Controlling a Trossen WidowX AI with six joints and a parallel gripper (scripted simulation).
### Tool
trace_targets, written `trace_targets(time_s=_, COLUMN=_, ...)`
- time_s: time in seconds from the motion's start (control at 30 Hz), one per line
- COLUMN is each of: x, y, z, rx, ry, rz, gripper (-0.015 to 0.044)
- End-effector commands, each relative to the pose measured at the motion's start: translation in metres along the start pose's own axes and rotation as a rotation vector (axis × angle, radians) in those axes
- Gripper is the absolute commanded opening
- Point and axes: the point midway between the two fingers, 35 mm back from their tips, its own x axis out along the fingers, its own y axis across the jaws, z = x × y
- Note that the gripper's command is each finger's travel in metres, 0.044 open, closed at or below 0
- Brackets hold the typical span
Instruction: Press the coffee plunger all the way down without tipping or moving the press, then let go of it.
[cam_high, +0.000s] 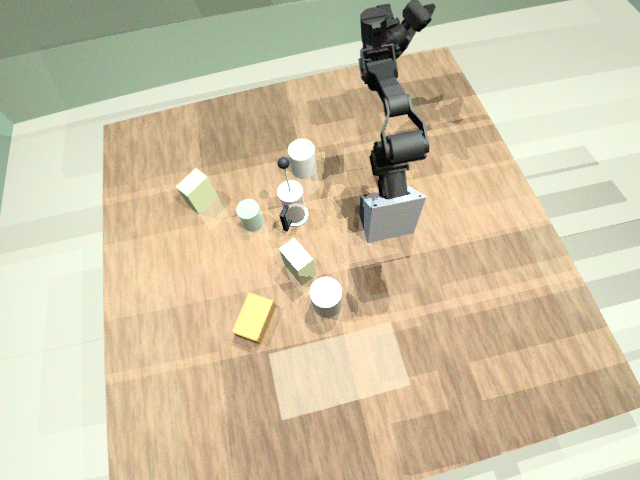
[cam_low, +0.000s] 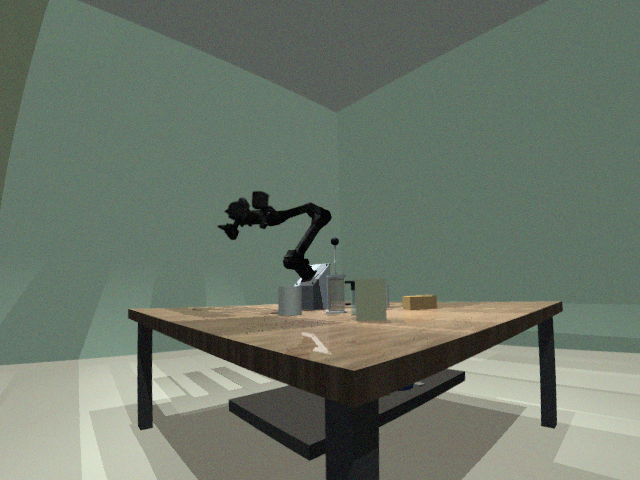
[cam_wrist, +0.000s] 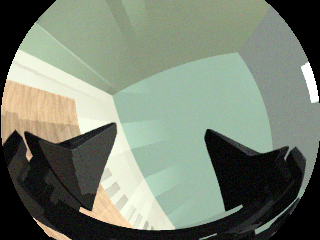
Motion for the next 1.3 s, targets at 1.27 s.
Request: trace_targets(time_s=1.27, x=-0.306, y=0.168, z=0.060, rx=0.327, ry=-0.354, rz=1.467, gripper=0.0440)
